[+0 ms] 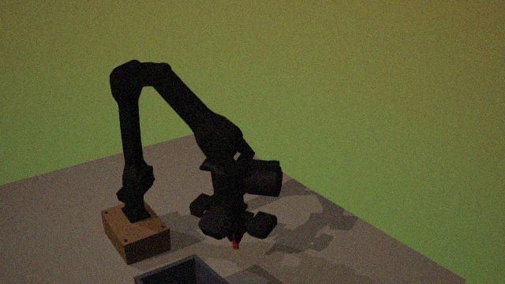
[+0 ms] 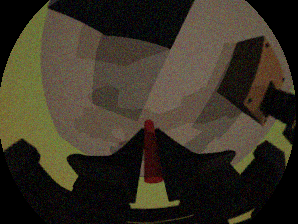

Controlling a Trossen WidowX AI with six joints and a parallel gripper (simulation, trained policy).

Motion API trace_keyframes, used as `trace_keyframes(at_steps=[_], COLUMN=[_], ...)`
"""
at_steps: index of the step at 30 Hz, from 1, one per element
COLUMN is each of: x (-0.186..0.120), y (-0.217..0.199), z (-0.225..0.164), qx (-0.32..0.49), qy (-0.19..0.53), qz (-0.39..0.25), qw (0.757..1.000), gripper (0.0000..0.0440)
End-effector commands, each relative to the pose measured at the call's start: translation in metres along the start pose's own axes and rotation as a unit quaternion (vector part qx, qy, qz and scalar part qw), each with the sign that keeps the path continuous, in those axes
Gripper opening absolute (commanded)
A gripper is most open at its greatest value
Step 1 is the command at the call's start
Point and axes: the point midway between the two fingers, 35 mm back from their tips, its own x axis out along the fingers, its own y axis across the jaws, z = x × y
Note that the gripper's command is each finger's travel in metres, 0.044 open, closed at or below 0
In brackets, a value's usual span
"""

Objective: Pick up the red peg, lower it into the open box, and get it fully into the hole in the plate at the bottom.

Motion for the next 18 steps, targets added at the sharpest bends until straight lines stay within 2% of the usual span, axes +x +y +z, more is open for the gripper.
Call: trace_keyframes(at_steps=[1, 18], x=[-0.017, -0.083], y=[0.011, 0.038], z=[0.005, 0.058], qx=[-0.006, -0.012], qy=[-0.002, -0.054], qz=[0.021, 0.061], qw=[1.0, 0.997], gripper=[0.0, 0.0])
